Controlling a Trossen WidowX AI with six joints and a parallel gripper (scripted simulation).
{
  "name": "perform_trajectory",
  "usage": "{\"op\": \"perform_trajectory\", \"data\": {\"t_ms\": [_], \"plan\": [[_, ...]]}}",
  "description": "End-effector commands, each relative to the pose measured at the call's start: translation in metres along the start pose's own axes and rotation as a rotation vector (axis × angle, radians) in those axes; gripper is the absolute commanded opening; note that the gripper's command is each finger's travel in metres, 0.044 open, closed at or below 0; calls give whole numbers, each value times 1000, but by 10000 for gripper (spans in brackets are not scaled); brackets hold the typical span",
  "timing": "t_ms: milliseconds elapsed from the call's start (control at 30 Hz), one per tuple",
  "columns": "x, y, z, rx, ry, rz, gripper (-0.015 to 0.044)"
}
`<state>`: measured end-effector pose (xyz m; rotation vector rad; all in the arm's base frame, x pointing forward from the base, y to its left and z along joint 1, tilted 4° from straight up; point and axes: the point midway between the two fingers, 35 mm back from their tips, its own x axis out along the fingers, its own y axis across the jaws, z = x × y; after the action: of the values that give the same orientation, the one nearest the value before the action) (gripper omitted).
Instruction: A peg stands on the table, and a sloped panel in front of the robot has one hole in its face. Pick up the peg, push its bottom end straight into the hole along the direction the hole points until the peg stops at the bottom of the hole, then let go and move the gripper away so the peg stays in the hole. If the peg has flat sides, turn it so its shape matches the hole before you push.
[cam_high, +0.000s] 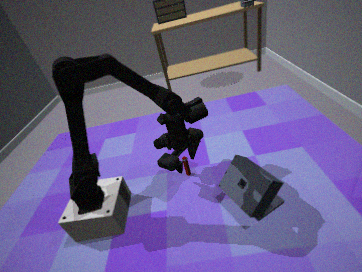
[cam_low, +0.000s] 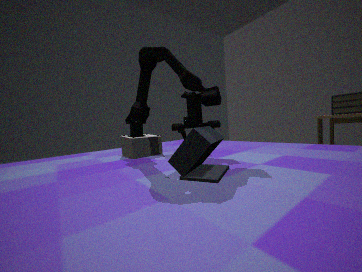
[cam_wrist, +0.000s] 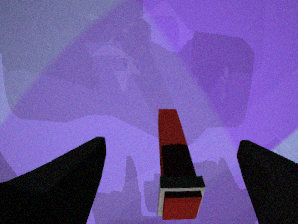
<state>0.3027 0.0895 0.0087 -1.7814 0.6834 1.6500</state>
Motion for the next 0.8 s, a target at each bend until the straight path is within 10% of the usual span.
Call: {"op": "perform_trajectory", "data": {"t_ms": [0,267,767], "plan": [[0,0,0,0,0,0,256],[0,0,0,0,0,0,46],[-19,-2,-1,-1,1,1,0]]}}
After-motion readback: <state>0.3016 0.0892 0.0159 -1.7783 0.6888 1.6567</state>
